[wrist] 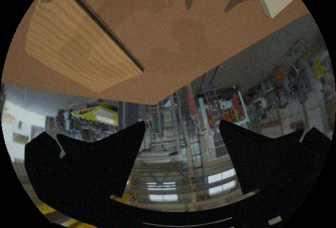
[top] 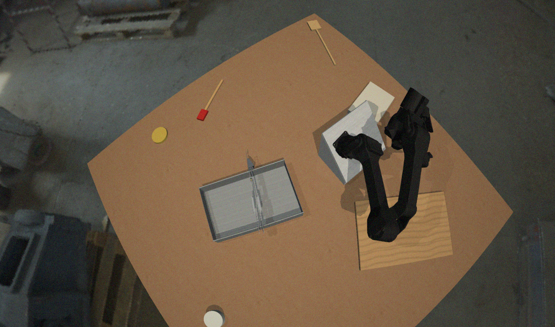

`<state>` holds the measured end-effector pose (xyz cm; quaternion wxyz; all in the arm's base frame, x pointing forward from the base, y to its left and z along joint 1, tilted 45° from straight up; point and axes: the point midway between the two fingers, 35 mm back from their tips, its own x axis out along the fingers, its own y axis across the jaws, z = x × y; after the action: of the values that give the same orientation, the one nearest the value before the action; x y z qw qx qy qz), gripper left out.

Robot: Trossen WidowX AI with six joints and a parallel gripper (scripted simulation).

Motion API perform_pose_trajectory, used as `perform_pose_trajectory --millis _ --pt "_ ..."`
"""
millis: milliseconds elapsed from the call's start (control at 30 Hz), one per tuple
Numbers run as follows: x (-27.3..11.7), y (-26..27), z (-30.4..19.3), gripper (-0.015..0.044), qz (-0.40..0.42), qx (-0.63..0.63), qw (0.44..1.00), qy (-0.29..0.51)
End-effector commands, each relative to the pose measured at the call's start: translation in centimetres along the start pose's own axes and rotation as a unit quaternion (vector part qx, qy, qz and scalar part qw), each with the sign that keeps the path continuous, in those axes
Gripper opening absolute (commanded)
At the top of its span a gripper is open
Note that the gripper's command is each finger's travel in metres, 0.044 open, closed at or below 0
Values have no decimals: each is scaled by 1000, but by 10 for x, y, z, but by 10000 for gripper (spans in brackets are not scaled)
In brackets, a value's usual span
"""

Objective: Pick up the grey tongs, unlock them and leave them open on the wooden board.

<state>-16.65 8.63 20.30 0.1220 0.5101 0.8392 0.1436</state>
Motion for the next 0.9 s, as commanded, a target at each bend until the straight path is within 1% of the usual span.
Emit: perform_pose_trajectory --millis 0,33,100,200,333,467,667,867 --pt "-1 -2 0 426 -5 5 1000 -2" --pt "-2 -7 0 440 -16 15 1000 -5" --pt "-8 -19 2 440 -48 24 998 -17" --pt "-25 -48 3 440 -114 87 988 -53" --pt "-64 -91 10 440 -206 177 953 -135" --pt "-115 -123 24 440 -265 243 903 -236" --pt "-174 -140 44 440 -286 287 847 -345" --pt "-235 -141 70 440 -270 309 794 -449"
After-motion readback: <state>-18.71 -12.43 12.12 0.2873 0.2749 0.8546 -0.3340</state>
